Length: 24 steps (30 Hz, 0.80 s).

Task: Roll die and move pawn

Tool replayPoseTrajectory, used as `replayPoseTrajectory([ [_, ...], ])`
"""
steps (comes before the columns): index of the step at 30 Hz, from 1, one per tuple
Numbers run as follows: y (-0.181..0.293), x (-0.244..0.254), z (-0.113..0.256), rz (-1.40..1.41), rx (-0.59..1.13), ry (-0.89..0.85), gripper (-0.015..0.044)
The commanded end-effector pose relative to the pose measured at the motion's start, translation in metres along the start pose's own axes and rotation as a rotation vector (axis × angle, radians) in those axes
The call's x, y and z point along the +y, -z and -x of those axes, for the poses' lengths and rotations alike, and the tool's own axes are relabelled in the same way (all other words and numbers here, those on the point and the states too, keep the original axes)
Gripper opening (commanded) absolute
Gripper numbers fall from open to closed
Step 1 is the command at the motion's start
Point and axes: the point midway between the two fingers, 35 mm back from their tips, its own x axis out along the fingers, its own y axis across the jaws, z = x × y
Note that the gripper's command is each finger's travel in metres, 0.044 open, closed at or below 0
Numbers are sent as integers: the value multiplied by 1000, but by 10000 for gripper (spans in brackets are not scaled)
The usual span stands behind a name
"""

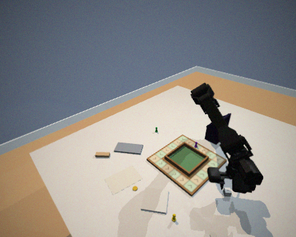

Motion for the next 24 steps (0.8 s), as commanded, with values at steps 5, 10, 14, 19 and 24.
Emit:
replayPoseTrajectory([
  [5,4,0,-16,7,12,3,275],
  [10,4,0,-24,7,13,3,275],
  [14,5,-1,-29,7,13,4,275],
  [19,5,-1,-29,7,13,4,170],
  [24,5,-1,-29,7,13,4,98],
])
